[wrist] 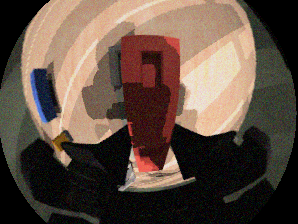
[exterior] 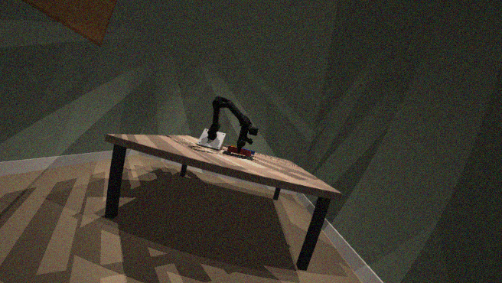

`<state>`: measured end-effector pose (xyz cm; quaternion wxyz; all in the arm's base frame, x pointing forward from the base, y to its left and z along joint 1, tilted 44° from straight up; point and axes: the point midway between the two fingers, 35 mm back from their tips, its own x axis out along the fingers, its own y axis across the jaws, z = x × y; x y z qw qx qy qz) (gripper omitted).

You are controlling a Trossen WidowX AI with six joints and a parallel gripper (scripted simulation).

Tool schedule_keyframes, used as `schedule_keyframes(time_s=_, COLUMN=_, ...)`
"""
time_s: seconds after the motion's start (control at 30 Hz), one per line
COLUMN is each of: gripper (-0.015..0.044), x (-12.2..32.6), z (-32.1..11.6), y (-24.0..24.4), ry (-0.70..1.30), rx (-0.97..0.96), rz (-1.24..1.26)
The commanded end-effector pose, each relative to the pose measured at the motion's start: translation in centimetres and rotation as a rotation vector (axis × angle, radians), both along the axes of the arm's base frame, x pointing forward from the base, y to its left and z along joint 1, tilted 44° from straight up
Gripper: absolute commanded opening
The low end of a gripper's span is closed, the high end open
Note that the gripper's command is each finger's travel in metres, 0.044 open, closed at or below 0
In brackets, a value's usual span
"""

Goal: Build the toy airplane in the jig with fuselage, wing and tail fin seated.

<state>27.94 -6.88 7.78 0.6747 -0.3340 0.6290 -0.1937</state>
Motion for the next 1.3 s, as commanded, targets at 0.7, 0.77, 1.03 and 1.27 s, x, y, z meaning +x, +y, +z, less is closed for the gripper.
schedule_keyframes(time_s=0.7, gripper=0.0440, x=-0.8, z=5.9, y=6.0, ry=0.005, rx=0.006, rz=0.006)
schedule_keyframes(time_s=0.77, gripper=0.0440, x=-1.4, z=7.4, y=7.2, ry=0.005, rx=0.000, rz=0.007)
schedule_keyframes(time_s=1.03, gripper=0.0440, x=-1.1, z=7.2, y=7.4, ry=0.009, rx=-0.002, rz=0.012)
schedule_keyframes(time_s=1.27, gripper=0.0440, x=1.7, z=3.5, y=12.2, ry=0.015, rx=0.014, rz=0.022)
